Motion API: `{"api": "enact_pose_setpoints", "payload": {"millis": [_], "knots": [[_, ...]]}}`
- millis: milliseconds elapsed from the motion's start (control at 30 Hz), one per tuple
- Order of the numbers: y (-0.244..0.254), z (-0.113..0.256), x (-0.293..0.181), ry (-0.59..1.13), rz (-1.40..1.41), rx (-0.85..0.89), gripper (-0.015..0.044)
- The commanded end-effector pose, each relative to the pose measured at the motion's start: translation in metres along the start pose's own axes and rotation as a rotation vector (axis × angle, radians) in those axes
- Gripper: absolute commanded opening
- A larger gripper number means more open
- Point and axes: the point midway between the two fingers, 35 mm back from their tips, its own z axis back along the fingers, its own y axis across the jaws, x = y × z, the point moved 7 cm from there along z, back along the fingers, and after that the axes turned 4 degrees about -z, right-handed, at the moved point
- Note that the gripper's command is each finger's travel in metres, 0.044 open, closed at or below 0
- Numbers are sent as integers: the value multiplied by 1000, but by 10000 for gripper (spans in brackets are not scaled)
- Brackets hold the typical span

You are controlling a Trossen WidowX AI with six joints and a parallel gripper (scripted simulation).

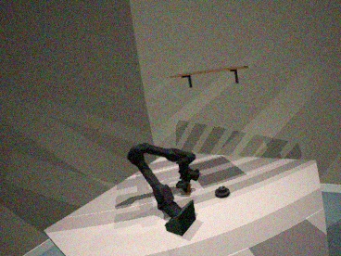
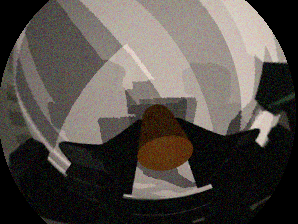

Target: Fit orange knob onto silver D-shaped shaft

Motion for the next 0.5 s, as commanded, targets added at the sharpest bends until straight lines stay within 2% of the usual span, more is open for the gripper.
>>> {"api": "enact_pose_setpoints", "payload": {"millis": [0,100,267,467], "knots": [[0,0,0,5,-6,1,157],[0,0,0,5,-6,1,138],[3,13,2,0,-6,1,6],[8,45,4,-10,-7,0,0]]}}
